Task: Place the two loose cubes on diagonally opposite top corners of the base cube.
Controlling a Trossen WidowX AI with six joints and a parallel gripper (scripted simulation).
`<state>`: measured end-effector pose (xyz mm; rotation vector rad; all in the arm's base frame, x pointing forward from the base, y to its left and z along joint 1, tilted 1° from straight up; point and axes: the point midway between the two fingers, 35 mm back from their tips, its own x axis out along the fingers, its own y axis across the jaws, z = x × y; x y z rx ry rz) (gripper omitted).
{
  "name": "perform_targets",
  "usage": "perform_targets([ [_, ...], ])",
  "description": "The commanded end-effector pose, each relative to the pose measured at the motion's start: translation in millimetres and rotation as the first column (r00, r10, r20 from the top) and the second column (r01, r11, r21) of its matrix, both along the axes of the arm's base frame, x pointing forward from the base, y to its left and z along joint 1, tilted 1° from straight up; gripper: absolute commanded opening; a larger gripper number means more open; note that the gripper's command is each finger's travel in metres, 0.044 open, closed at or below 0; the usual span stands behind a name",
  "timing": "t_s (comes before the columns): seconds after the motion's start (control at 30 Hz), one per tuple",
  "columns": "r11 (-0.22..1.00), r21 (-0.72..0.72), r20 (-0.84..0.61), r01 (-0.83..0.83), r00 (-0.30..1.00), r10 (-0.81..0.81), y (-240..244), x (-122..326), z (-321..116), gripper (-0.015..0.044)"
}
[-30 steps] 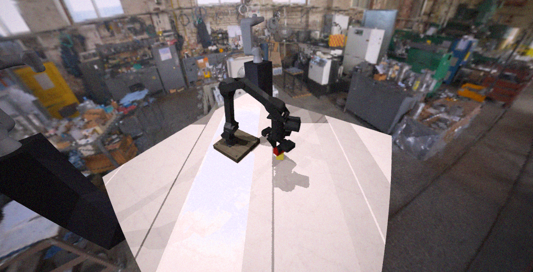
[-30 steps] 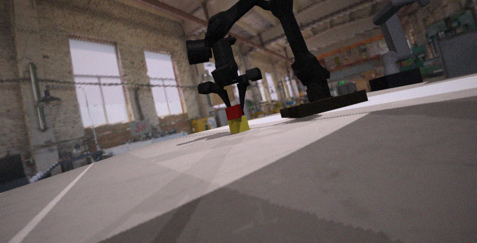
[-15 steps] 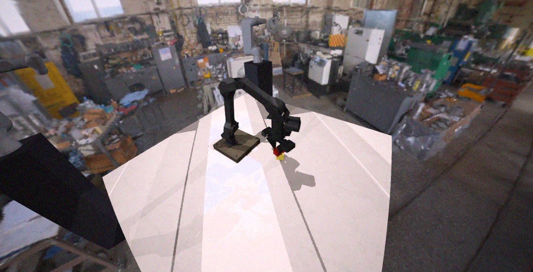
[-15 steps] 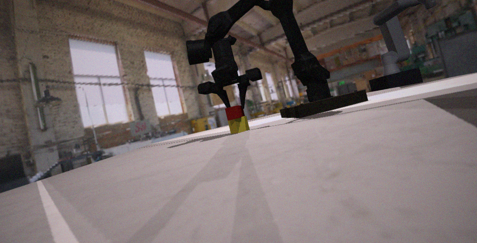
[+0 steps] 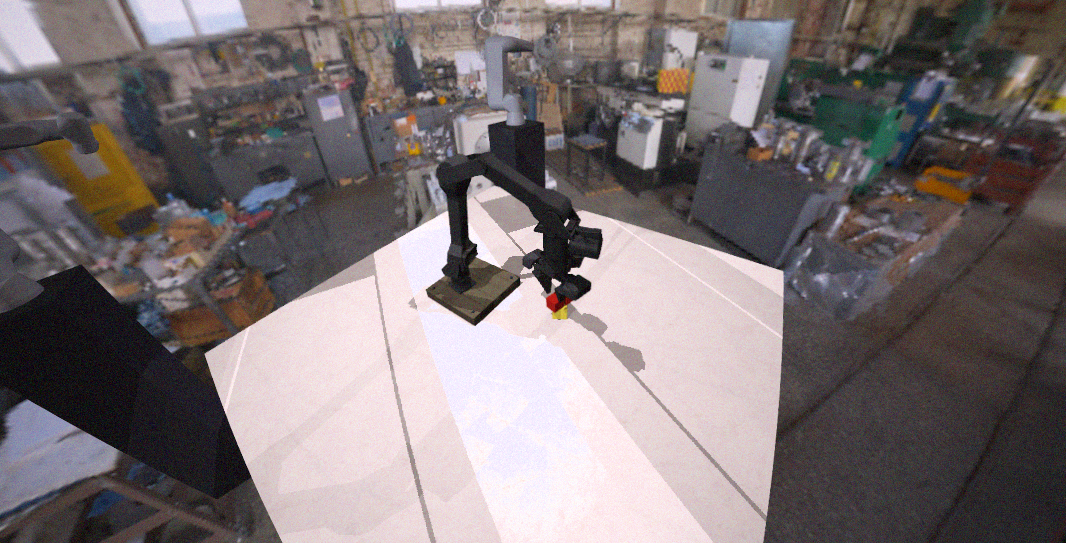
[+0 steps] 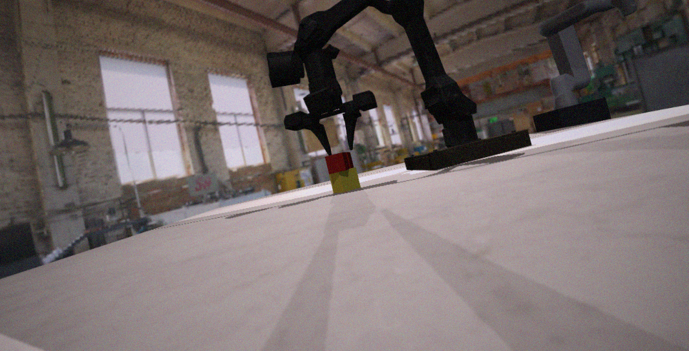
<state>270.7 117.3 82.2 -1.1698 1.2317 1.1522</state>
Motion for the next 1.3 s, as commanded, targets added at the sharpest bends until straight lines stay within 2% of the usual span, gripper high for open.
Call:
perform_targets([
  [0.0, 1.000, 0.003, 0.008, 0.000, 1.000, 0.000, 0.2, 0.1, 8.0, 0.0205],
  [0.97, 1.000, 0.003, 0.008, 0.000, 1.000, 0.000, 0.3, -0.7, 49.6, 0.0205],
  [1.1, 1.000, 0.003, 0.005, -0.001, 1.000, 0.001, 8.8, -2.8, 48.4, 0.0310],
  [1.2, 1.000, 0.006, 0.004, -0.002, 1.000, 0.001, 45.8, -16.7, 49.0, 0.0389],
  [1.27, 1.000, 0.008, 0.003, -0.002, 1.000, 0.002, 71.5, -29.9, 49.5, 0.0400],
])
